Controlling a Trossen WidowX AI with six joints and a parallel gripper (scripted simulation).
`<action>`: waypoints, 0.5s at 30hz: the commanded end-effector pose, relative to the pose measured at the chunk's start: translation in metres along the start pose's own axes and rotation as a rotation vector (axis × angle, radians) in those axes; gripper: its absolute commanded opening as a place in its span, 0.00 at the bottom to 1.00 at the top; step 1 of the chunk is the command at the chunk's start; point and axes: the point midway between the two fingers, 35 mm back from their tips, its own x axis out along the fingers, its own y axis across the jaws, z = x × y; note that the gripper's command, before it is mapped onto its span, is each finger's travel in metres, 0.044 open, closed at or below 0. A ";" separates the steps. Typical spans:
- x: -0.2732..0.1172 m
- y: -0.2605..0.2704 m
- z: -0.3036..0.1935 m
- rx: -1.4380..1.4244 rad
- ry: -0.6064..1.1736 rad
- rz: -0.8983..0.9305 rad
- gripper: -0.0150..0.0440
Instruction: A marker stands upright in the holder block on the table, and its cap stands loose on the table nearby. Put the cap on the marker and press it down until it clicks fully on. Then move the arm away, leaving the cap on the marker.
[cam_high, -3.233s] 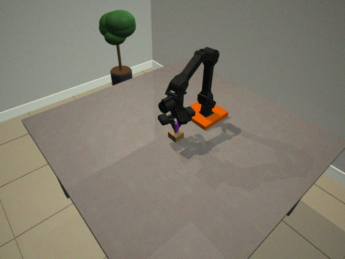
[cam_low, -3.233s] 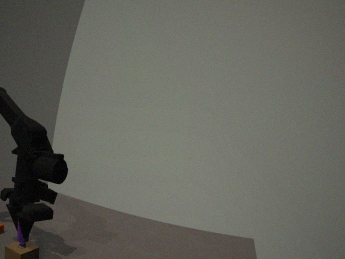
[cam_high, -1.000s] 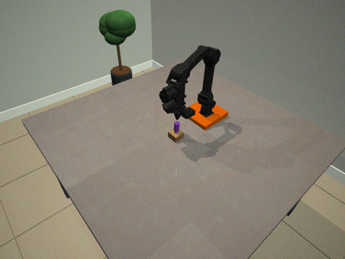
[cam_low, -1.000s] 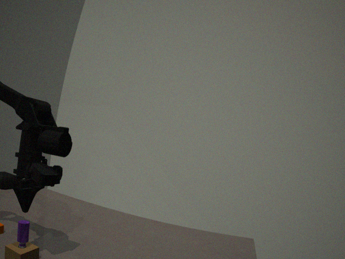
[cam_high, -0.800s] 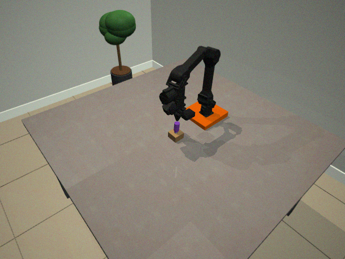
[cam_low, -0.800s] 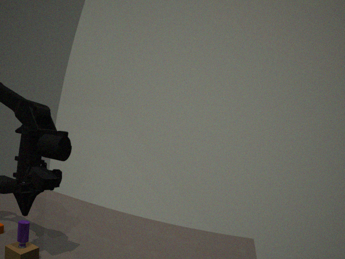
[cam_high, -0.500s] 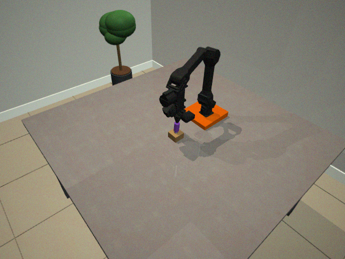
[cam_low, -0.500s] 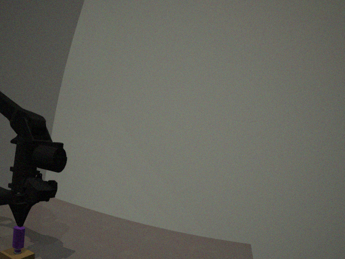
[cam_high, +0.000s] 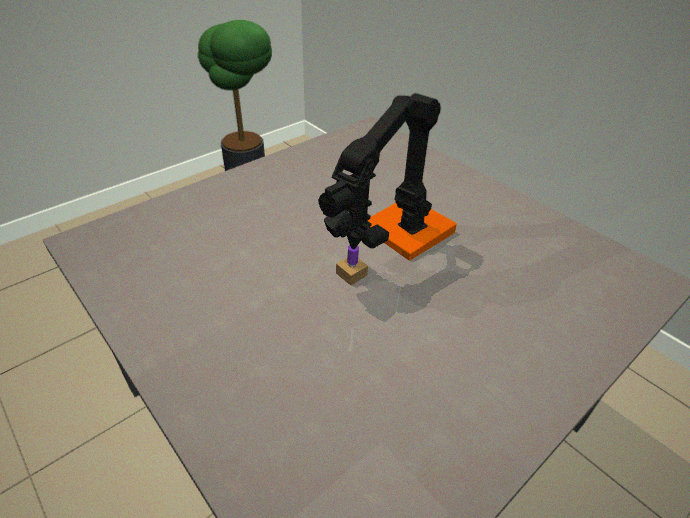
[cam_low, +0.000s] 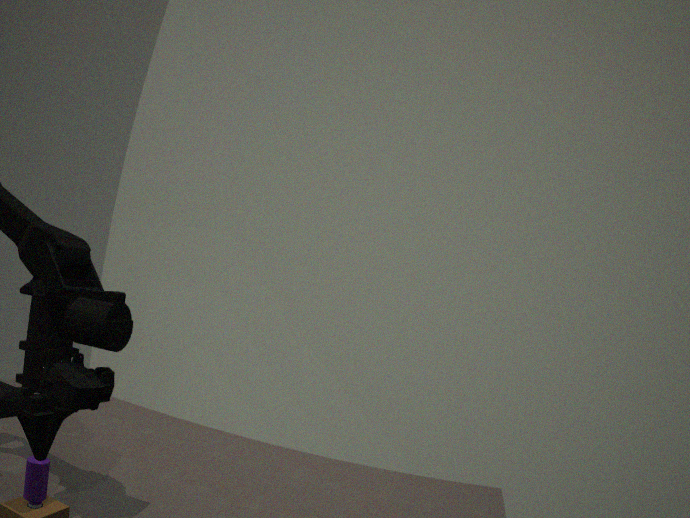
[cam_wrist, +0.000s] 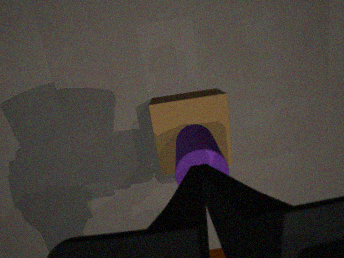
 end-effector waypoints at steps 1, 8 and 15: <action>-0.007 0.000 0.001 0.000 0.000 0.000 0.25; -0.083 0.000 0.002 0.000 -0.001 0.000 0.25; -0.090 0.000 0.001 0.000 0.000 0.001 0.39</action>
